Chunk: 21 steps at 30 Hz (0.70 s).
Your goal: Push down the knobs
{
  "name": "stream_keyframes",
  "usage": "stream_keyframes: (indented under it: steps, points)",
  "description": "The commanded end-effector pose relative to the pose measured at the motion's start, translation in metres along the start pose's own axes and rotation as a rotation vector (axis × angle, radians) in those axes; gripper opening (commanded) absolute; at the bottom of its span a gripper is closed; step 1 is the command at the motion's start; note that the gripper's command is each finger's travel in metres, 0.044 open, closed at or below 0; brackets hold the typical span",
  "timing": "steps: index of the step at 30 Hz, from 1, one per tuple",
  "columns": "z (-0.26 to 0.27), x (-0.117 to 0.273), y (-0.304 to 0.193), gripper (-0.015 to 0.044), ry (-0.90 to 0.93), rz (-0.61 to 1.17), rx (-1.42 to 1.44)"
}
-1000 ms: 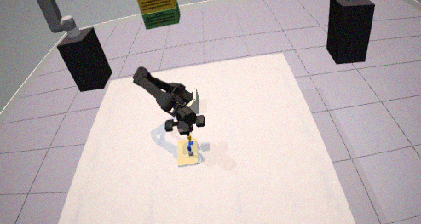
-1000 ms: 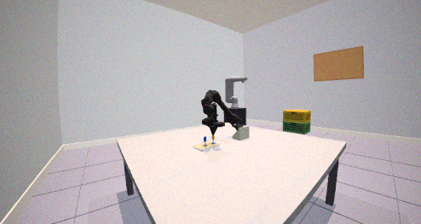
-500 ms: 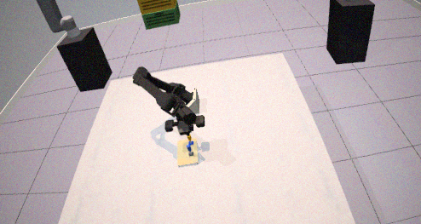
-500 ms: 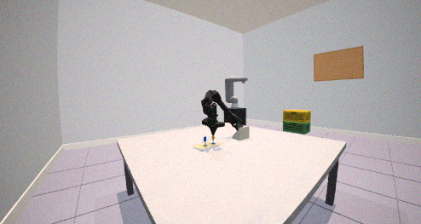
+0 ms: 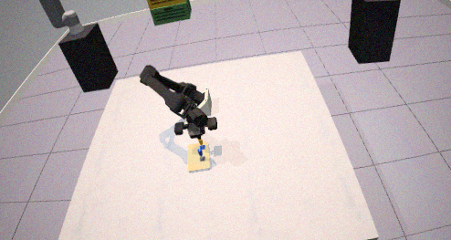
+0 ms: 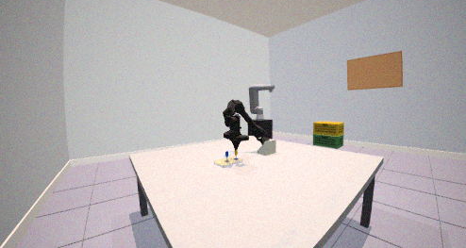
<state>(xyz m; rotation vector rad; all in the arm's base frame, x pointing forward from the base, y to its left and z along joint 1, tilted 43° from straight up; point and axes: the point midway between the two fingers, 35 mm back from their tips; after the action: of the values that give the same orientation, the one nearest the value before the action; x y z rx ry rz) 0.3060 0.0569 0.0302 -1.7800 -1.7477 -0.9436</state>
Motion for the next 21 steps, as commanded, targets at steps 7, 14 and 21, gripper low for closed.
stream_keyframes:
  steps: [7, 14, 21]
  points:
    - [-0.0011, -0.0099, 0.0004, 0.0, -0.007, 0.003, -0.001]
    - [-0.0011, -0.0101, 0.0004, 0.0, -0.007, 0.003, -0.001]
    - [-0.0012, -0.0139, 0.0004, 0.0, -0.007, 0.003, -0.001]
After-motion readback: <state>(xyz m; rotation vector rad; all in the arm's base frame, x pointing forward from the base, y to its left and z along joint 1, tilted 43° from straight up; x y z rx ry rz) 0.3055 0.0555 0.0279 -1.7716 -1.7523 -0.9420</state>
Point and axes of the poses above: the point midway between the two fingers, 35 mm back from their tips, its own x axis back along the fingers, its own z axis across the jaws, y = z × x, and after that the axes turned 12 degrees about -x, right-handed
